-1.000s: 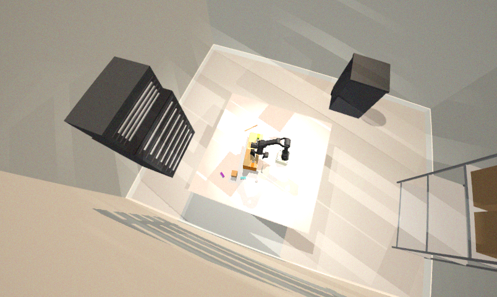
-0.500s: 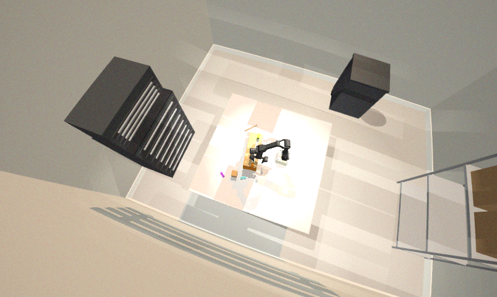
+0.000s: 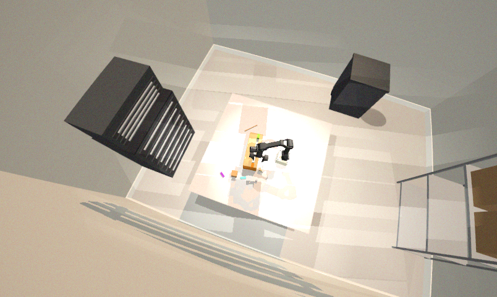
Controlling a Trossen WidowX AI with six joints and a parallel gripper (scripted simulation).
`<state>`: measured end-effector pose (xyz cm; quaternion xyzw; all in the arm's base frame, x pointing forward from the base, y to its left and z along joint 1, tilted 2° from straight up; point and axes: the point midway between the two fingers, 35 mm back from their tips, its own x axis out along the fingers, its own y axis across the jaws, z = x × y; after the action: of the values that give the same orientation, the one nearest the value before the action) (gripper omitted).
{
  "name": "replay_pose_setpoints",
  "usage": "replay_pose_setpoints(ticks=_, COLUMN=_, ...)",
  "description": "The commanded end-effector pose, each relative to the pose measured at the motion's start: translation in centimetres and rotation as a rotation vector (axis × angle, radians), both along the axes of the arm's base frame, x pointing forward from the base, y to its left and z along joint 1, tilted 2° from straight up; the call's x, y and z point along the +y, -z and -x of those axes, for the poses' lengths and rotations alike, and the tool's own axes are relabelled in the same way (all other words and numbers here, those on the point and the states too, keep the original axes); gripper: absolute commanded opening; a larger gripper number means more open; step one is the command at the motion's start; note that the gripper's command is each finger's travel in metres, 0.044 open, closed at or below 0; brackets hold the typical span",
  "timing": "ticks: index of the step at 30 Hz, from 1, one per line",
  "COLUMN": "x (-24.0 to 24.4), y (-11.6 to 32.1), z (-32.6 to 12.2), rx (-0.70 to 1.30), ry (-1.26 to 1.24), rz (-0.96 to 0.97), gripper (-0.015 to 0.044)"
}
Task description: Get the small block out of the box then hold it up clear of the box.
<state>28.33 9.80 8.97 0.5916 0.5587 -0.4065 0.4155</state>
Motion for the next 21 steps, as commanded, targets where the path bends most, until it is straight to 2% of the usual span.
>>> replay_pose_setpoints(ticks=1, x=0.0, y=0.2, z=0.0, rx=-0.003, ry=-0.017, rz=0.003, gripper=0.0374)
replay_pose_setpoints(ticks=4, x=0.5, y=0.1, z=0.3, rx=-0.093, ry=-0.263, rz=0.045, gripper=0.0295)
replay_pose_setpoints(ticks=5, x=0.8, y=0.1, z=0.5, rx=-0.13, ry=-0.37, rz=0.063, gripper=0.0285)
replay_pose_setpoints(ticks=14, x=2.5, y=-0.1, z=1.7, rx=-0.415, ry=-1.34, rz=0.222, gripper=0.0285)
replay_pose_setpoints(ticks=21, x=3.4, y=-0.2, z=2.6, rx=-0.562, ry=-2.1, rz=0.342, gripper=0.0285)
